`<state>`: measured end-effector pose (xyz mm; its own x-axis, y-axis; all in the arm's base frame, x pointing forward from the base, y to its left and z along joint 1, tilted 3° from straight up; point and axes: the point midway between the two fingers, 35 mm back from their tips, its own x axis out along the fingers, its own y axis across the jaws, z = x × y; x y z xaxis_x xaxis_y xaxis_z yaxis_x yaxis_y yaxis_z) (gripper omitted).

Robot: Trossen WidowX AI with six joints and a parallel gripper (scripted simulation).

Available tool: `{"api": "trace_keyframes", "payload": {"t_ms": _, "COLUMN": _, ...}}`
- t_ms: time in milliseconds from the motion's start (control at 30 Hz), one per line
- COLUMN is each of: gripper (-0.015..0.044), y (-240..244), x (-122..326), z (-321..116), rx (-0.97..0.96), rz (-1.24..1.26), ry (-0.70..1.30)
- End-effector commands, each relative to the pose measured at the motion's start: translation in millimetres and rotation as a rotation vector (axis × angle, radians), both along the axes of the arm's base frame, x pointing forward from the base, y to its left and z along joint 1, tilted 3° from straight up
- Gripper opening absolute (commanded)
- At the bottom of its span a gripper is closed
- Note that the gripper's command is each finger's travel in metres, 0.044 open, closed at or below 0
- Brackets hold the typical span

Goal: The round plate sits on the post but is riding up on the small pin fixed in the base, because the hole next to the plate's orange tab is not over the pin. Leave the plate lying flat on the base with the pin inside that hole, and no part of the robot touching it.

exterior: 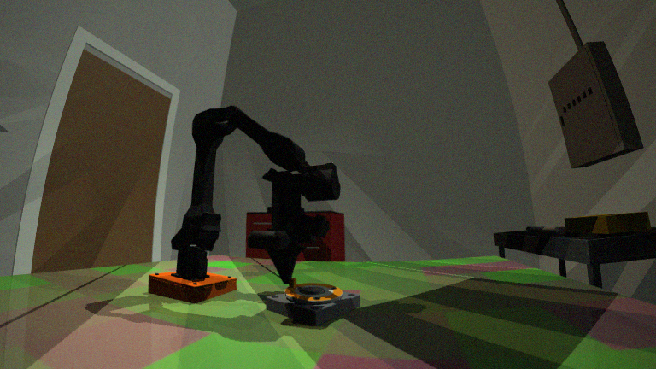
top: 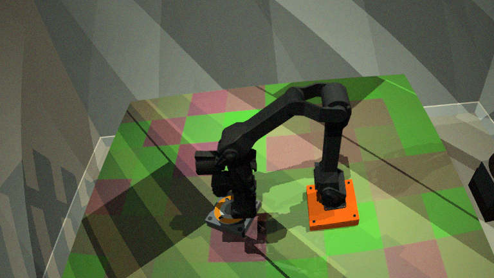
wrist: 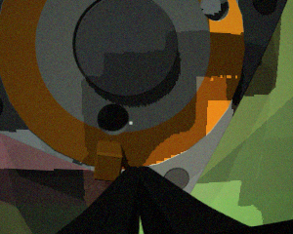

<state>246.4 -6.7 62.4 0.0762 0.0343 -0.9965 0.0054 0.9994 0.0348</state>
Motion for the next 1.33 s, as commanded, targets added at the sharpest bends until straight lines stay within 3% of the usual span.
{"api": "trace_keyframes", "payload": {"t_ms": 0, "gripper": 0.0000, "y": 3.7, "x": -1.2, "z": -0.4, "rx": 0.004, "rz": -0.001, "ry": 0.005}}
{"api": "trace_keyframes", "payload": {"t_ms": 400, "gripper": 0.0000, "y": 10.0, "x": 0.1, "z": -0.1, "rx": 0.005, "rz": -0.001, "ry": 0.004}}
{"api": "trace_keyframes", "payload": {"t_ms": 800, "gripper": 0.0000, "y": 7.0, "x": -2.5, "z": 45.7, "rx": 0.004, "rz": -0.001, "ry": 0.004}}
{"api": "trace_keyframes", "payload": {"t_ms": 1300, "gripper": 0.0000, "y": 7.2, "x": -1.3, "z": 38.1, "rx": 0.002, "rz": -0.004, "ry": 0.001}}
